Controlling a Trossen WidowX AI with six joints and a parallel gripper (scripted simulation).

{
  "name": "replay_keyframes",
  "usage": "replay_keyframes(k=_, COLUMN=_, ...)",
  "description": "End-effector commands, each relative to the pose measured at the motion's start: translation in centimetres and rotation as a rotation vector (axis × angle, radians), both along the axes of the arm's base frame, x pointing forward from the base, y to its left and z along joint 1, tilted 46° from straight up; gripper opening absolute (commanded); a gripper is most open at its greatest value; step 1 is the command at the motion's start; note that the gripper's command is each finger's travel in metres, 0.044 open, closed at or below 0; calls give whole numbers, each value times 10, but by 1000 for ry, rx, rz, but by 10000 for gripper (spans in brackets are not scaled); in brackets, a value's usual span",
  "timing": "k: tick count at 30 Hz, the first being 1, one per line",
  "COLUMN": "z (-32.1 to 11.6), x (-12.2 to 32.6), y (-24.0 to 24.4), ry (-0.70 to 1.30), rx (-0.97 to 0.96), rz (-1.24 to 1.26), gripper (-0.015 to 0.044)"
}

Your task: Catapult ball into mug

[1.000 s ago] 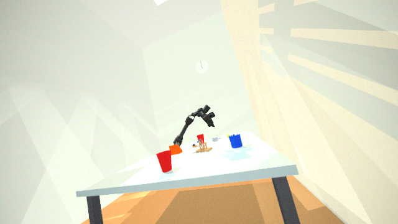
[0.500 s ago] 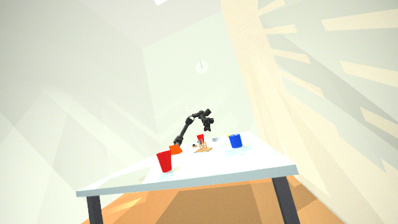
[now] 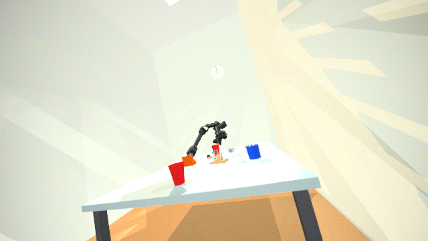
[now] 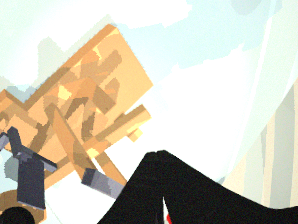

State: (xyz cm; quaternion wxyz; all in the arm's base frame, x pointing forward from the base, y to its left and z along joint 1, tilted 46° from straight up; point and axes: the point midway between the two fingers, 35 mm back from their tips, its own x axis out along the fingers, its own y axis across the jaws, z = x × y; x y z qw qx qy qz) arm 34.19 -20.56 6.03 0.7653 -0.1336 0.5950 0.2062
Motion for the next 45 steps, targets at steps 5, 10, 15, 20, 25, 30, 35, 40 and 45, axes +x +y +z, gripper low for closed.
replay_keyframes(k=5, z=4, x=-32, y=23, ry=98, rx=-61, rz=224, gripper=0)
replay_keyframes(k=10, z=7, x=-54, y=37, ry=161, rx=-86, rz=376, gripper=0)
replay_keyframes(k=15, z=10, x=-76, y=50, ry=225, rx=-102, rz=533, gripper=0)
replay_keyframes(k=20, z=13, x=-91, y=58, ry=269, rx=-108, rz=644, gripper=0)
replay_keyframes(k=25, z=12, x=-91, y=59, ry=269, rx=-108, rz=644, gripper=0)
replay_keyframes(k=30, z=6, x=-88, y=63, ry=269, rx=-108, rz=644, gripper=0)
replay_keyframes(k=35, z=1, x=-85, y=69, ry=268, rx=-108, rz=644, gripper=0)
replay_keyframes(k=40, z=-5, x=-83, y=74, ry=268, rx=-108, rz=644, gripper=0)
replay_keyframes(k=45, z=-11, x=-81, y=79, ry=267, rx=-108, rz=644, gripper=0)
